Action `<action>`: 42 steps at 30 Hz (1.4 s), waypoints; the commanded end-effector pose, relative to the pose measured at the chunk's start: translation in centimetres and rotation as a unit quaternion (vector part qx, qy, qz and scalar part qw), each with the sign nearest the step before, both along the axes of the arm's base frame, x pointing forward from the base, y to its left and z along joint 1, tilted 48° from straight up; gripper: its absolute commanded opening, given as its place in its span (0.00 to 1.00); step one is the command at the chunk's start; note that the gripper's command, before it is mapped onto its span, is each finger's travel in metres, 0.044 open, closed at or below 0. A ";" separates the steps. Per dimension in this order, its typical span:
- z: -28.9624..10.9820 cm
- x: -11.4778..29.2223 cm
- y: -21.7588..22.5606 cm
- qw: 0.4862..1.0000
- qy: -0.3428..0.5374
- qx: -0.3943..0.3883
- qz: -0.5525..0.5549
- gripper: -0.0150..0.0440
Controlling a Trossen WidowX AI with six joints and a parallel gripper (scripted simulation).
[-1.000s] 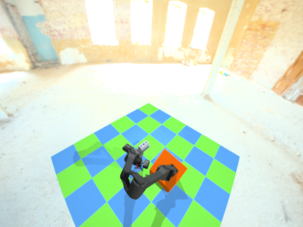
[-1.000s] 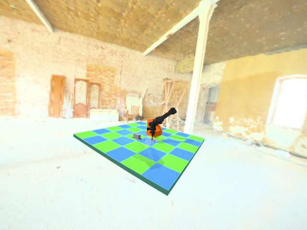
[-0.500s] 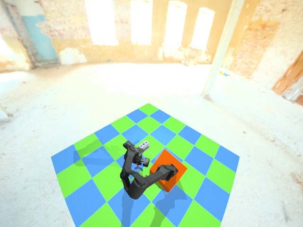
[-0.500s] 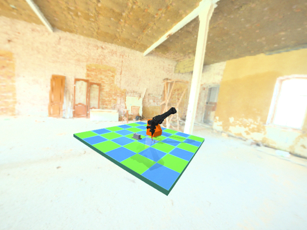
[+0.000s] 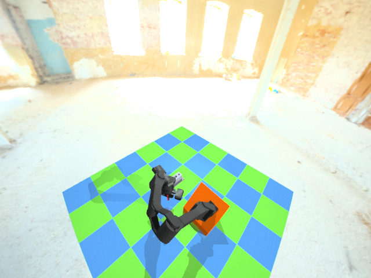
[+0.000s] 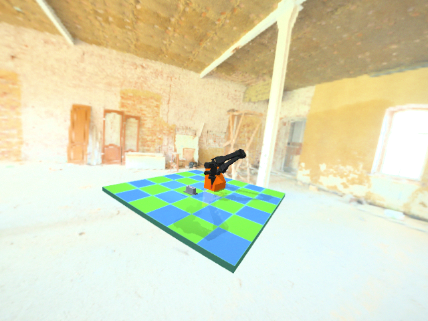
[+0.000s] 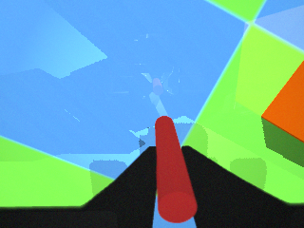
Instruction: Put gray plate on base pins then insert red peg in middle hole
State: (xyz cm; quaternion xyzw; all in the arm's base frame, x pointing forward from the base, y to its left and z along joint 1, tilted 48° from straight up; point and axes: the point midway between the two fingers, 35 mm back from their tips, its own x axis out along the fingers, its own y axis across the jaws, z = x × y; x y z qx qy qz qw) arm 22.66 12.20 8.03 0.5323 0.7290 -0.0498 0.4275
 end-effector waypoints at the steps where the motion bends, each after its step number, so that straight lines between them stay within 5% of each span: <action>1: 0.9 0.2 -1.1 1.000 -0.002 -0.001 0.001 0.25; 42: -4.9 8.6 -5.6 1.000 -0.004 -0.003 0.000 0.25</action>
